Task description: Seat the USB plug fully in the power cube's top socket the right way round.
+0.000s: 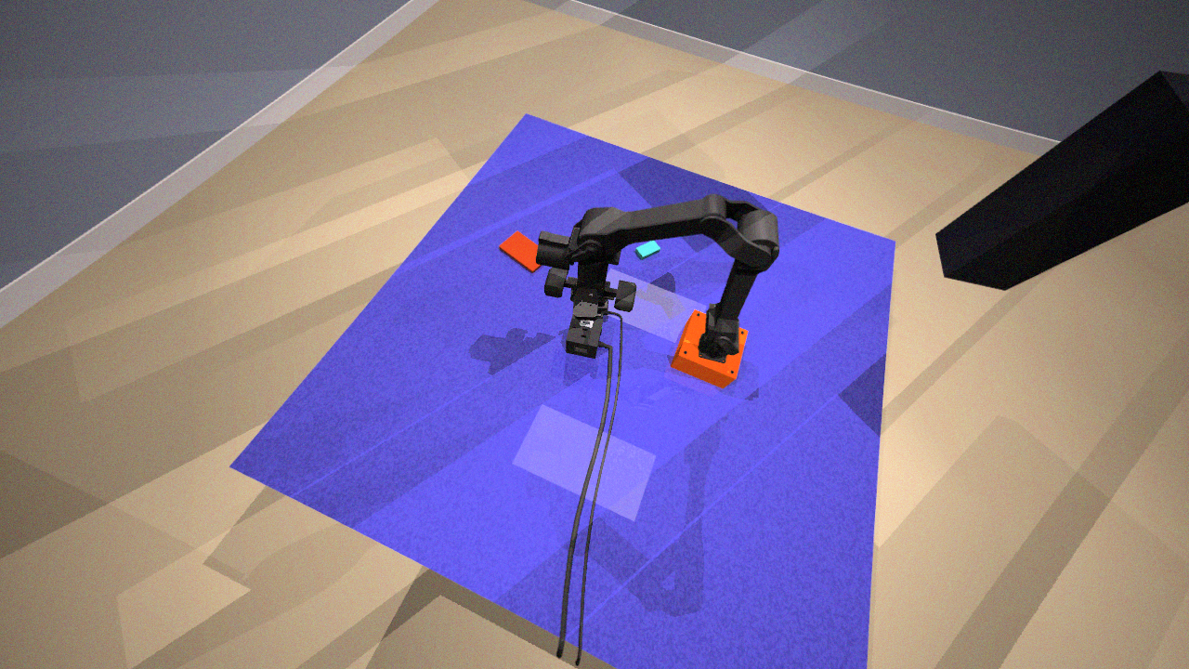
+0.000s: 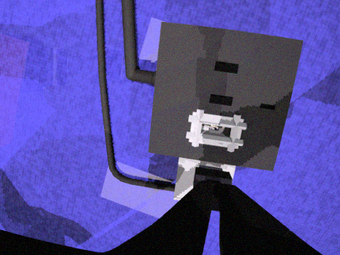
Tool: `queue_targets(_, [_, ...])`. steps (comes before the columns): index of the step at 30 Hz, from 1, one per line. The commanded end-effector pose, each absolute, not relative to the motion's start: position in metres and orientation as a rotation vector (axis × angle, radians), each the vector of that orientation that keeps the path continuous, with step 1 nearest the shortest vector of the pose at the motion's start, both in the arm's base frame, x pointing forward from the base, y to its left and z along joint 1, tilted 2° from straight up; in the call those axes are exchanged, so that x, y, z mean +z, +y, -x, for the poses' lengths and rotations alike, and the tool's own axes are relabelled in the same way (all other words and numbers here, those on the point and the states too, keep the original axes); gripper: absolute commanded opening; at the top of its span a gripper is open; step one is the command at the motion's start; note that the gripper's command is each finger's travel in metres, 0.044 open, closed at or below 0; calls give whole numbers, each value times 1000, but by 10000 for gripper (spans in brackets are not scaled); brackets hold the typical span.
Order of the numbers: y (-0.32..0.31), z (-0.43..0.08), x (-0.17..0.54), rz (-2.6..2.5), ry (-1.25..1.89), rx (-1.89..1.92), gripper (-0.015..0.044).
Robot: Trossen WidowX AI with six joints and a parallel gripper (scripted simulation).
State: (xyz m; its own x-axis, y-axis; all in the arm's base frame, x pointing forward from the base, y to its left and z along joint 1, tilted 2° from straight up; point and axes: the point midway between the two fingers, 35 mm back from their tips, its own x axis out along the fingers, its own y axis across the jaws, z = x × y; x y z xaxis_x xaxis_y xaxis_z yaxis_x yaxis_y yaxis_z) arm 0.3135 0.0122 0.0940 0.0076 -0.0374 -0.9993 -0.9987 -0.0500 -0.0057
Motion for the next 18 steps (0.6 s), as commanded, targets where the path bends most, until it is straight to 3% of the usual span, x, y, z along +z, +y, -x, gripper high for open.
queue_targets(1, [13, -314, 93, 1270, 1200, 1228, 0])
queue_targets(18, [15, -314, 91, 1258, 1189, 1235, 0])
